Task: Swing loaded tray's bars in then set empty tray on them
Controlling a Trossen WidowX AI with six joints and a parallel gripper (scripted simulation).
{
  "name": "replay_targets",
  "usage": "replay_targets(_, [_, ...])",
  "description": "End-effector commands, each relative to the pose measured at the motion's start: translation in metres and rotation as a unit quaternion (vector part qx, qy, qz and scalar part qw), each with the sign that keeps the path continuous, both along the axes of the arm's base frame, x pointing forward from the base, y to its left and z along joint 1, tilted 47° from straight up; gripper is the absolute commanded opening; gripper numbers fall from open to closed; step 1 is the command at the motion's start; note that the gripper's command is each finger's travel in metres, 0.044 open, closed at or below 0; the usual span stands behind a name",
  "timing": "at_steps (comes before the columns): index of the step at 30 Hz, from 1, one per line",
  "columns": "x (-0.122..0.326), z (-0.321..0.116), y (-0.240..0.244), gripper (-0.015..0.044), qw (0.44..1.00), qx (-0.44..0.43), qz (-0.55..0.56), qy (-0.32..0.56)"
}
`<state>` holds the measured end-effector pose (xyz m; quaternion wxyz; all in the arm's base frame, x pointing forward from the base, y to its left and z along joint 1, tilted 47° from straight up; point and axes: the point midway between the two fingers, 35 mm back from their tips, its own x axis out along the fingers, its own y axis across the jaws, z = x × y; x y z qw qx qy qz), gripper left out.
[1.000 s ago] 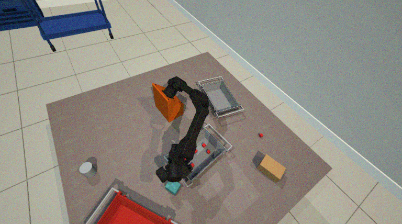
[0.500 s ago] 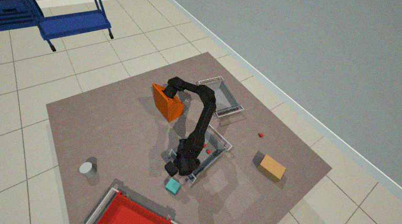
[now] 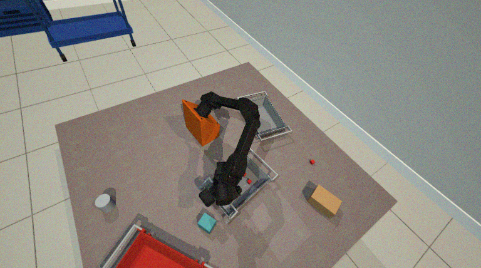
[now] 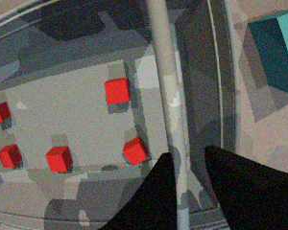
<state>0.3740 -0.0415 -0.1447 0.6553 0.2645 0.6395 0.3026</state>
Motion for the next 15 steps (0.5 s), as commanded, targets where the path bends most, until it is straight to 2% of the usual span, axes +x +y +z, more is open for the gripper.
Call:
replay_targets(1, [0.0025, 0.0092, -0.0113, 0.0083, 1.000, -0.006, 0.000, -0.007])
replay_targets(15, [0.0008, 0.0022, -0.0046, 0.0083, 1.000, -0.001, -0.003, -0.002])
